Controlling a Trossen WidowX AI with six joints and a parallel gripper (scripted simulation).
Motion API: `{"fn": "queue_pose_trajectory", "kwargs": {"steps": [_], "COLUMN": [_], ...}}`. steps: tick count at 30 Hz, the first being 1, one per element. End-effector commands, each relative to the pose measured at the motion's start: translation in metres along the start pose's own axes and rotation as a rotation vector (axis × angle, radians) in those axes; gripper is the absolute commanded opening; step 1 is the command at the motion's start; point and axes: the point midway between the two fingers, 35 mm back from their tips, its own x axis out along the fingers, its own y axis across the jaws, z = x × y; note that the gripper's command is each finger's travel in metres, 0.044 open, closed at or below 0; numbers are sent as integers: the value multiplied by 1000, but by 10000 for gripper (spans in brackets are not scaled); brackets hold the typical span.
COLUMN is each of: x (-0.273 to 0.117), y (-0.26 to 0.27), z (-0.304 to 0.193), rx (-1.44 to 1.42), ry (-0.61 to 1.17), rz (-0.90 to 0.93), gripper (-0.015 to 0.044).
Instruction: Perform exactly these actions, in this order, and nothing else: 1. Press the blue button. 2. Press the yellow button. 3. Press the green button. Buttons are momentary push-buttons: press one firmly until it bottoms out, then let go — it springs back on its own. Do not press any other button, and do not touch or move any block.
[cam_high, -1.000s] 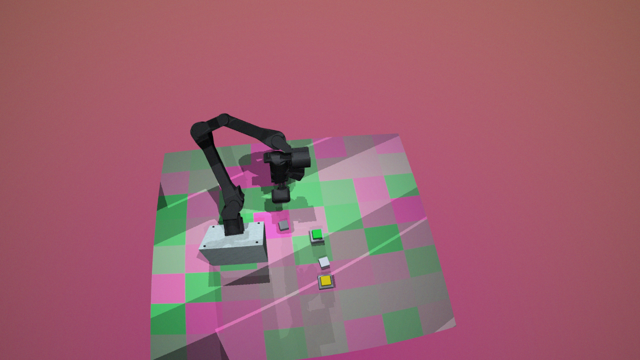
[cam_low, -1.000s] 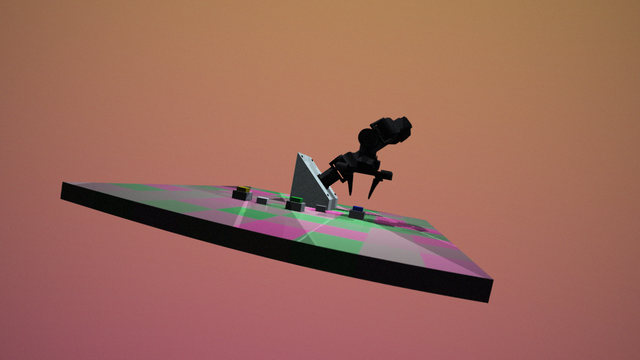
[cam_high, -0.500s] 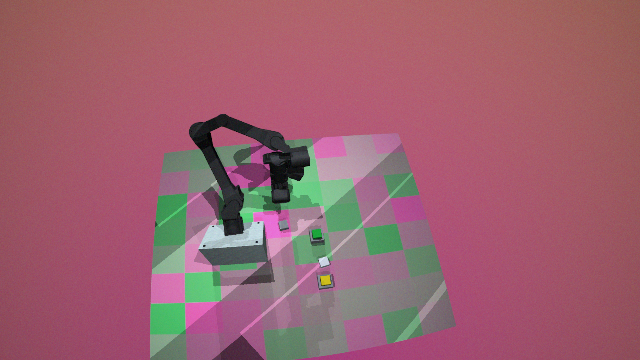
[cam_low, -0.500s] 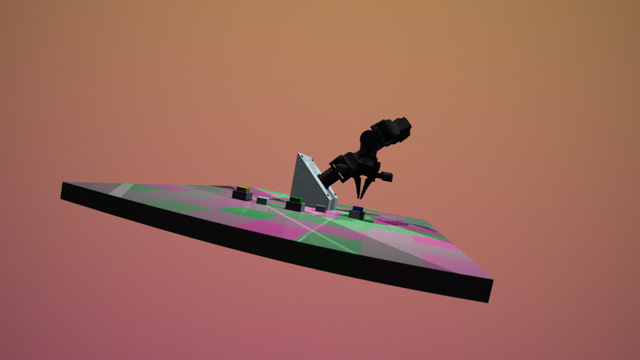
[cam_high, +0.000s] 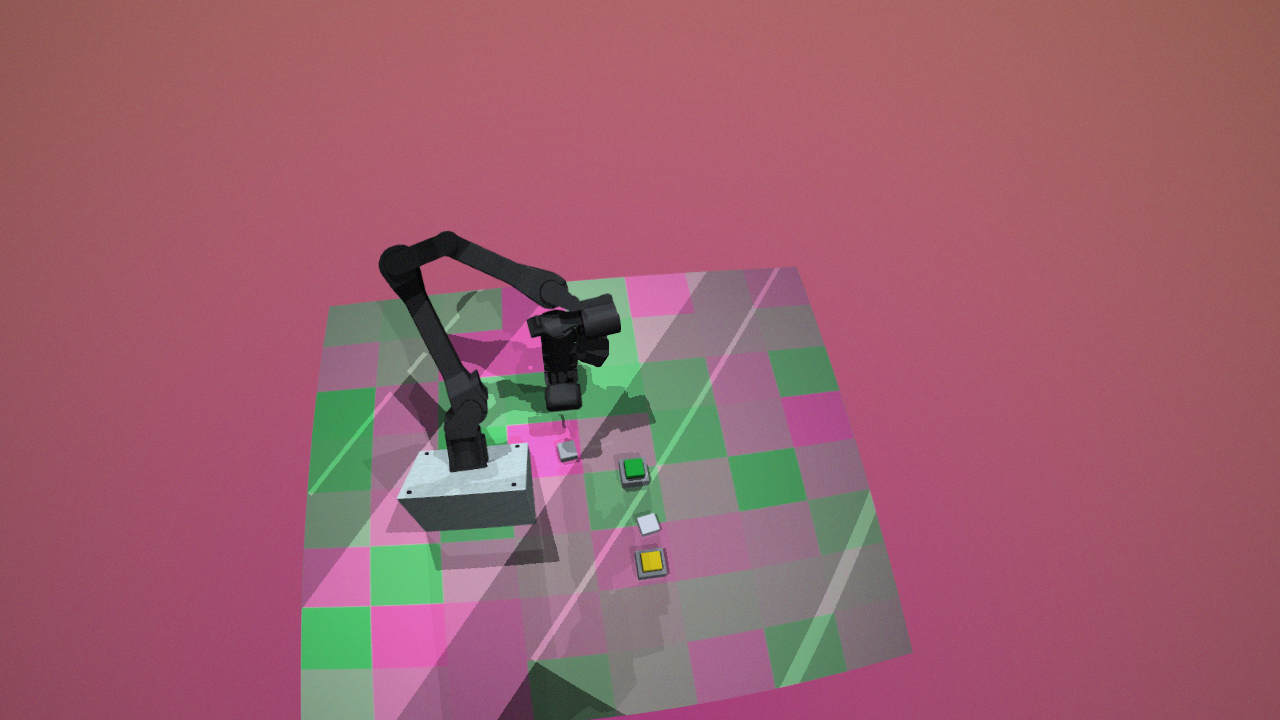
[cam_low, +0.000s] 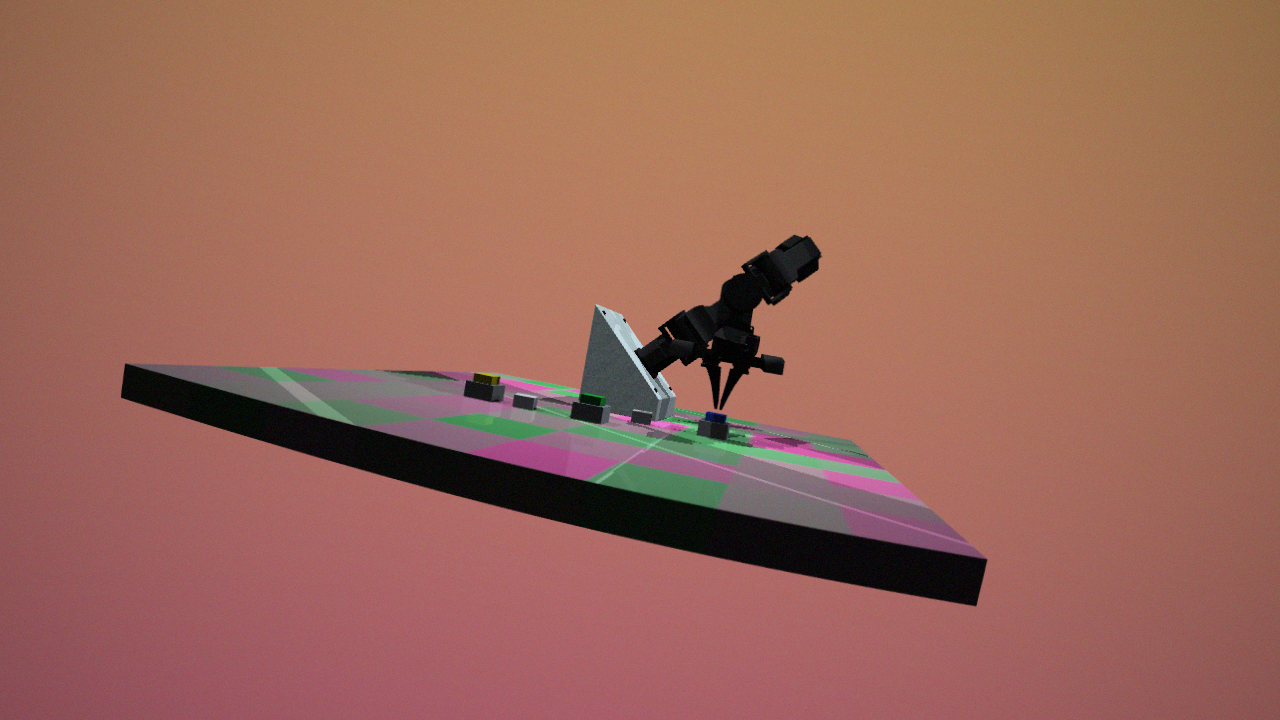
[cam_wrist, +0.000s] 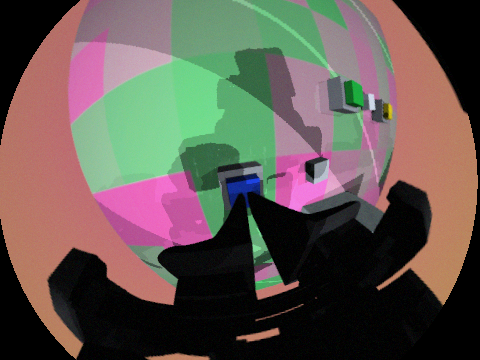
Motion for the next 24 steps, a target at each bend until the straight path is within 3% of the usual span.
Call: {"fn": "queue_pose_trajectory", "kwargs": {"steps": [1, 24], "x": [8, 15], "y": [-1, -1], "z": [-2, -3], "rx": [4, 5], "ry": [4, 4], "rz": [-2, 0], "gripper": [20, 20]}}
